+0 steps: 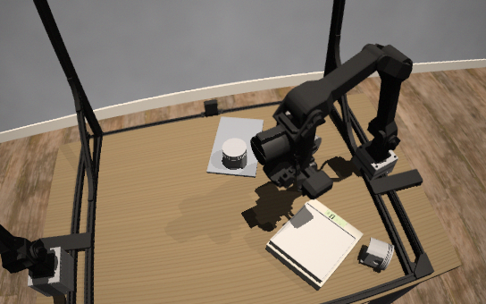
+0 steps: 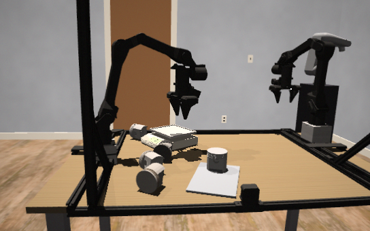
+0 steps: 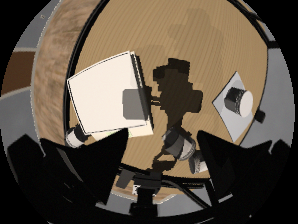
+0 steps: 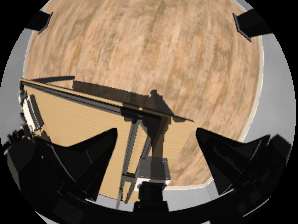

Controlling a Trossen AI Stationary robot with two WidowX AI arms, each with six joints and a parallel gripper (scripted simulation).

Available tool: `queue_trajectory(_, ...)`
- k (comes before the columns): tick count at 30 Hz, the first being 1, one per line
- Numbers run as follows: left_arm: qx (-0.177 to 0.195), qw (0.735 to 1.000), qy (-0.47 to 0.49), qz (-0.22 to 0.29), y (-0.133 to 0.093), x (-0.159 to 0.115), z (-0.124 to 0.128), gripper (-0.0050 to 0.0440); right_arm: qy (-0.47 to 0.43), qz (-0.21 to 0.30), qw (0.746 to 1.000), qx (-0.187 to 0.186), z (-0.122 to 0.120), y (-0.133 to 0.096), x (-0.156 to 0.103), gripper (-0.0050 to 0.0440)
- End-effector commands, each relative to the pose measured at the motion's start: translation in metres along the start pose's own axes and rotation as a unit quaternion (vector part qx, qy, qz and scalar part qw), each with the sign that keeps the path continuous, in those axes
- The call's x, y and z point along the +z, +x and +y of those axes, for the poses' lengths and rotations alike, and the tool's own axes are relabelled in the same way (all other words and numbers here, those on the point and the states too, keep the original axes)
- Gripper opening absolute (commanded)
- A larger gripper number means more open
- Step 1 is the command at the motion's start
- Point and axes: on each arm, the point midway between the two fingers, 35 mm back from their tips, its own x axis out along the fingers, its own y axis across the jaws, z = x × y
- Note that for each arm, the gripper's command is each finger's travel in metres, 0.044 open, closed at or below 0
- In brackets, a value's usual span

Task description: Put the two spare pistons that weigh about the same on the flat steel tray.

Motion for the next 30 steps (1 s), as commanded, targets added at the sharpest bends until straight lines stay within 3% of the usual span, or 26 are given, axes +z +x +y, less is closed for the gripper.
queue_trajectory(1,0.002,1.0,-0.022,0.003,0.0,-0.006,0.01,0.0378,0.0,0.0,1.0,0.001,0.0,0.0,0.0,0.044)
queue_trajectory(15,0.002,0.993,-0.12,0.001,-0.008,-0.032,0.074,0.0378,0.0,0.0,1.0,0.001,0.0,0.0,0.0,0.044)
queue_trajectory(25,0.001,0.989,-0.147,0.0,-0.012,-0.05,0.103,0.0378,0.0,0.0,1.0,0.001,0.0,0.0,0.0,0.044)
queue_trajectory(30,0.001,0.977,-0.213,0.0,-0.012,-0.06,0.126,0.0378,0.0,0.0,1.0,0.001,0.0,0.0,0.0,0.044)
